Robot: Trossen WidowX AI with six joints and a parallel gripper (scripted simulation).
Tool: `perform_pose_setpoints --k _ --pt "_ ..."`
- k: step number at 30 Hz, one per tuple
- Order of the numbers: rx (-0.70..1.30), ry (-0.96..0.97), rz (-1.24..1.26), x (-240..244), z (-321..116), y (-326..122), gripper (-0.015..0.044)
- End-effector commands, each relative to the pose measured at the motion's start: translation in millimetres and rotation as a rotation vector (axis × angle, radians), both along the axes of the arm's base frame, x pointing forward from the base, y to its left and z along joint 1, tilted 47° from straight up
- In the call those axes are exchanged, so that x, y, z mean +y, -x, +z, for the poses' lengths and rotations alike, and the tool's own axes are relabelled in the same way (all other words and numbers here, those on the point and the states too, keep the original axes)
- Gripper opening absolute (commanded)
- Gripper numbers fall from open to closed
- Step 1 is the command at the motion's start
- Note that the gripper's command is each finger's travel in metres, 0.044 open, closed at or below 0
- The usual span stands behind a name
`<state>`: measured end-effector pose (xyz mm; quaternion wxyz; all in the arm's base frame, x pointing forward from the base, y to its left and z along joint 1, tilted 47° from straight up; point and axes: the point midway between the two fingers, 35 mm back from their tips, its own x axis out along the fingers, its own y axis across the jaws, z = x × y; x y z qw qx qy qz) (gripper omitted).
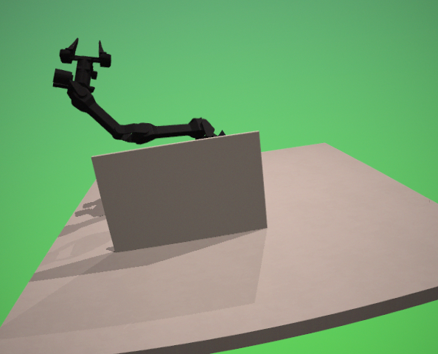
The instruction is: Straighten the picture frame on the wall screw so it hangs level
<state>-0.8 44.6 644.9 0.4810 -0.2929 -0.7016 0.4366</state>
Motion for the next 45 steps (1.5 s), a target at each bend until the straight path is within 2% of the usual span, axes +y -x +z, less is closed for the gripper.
perform_pose_setpoints --k 1,5,6,16,26,40,43,45 --pt "0.004 0.003 -0.003 0 -1 0 0.0374" --pt "0.08 0.054 -0.056 7 -12 7 0.0269" --pt "0.105 0.069 -0.072 10 -15 8 0.026" --pt "0.393 0.183 -0.24 41 -58 6 0.026" --pt "0.749 0.209 -0.405 67 -112 -24 0.026" --pt "1.319 0.027 -0.598 66 -202 -104 0.026" --pt "1.298 -0.001 -0.699 59 -208 -119 0.026" --pt "1.357 -0.044 -0.722 53 -219 -128 0.026"
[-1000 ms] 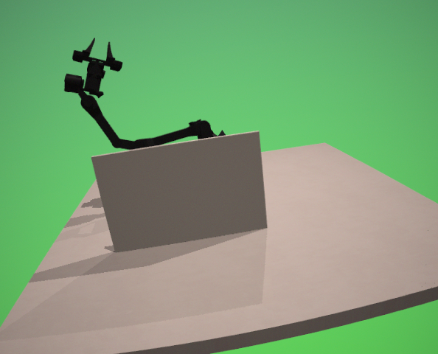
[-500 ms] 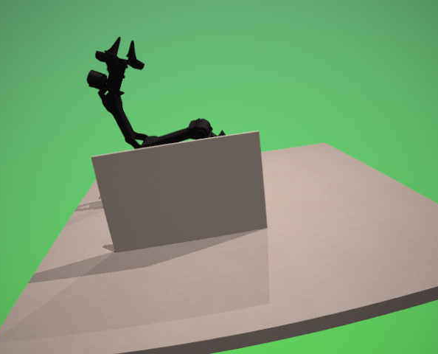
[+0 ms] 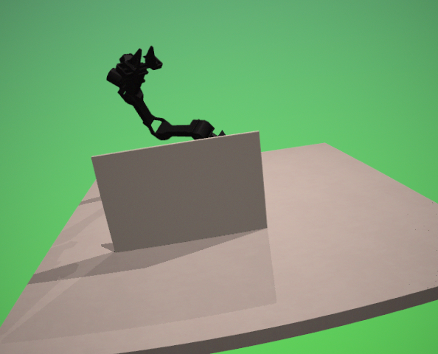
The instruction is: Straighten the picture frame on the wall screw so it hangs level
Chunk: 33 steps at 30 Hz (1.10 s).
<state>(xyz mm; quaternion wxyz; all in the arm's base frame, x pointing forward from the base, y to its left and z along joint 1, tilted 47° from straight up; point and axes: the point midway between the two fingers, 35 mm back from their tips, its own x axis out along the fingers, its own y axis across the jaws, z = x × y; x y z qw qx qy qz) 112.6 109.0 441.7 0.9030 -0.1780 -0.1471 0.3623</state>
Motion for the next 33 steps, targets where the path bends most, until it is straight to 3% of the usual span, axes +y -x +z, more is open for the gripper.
perform_pose_setpoints --k 1,8,19,33 --pt "0.073 -0.051 -0.109 -15 -21 -18 0.026" --pt "0.248 -0.241 -0.245 -41 -63 -41 0.026" --pt "0.491 -0.694 -0.485 -107 -147 -65 0.026" --pt "0.578 -1.422 -0.686 -197 -256 -45 0.026"
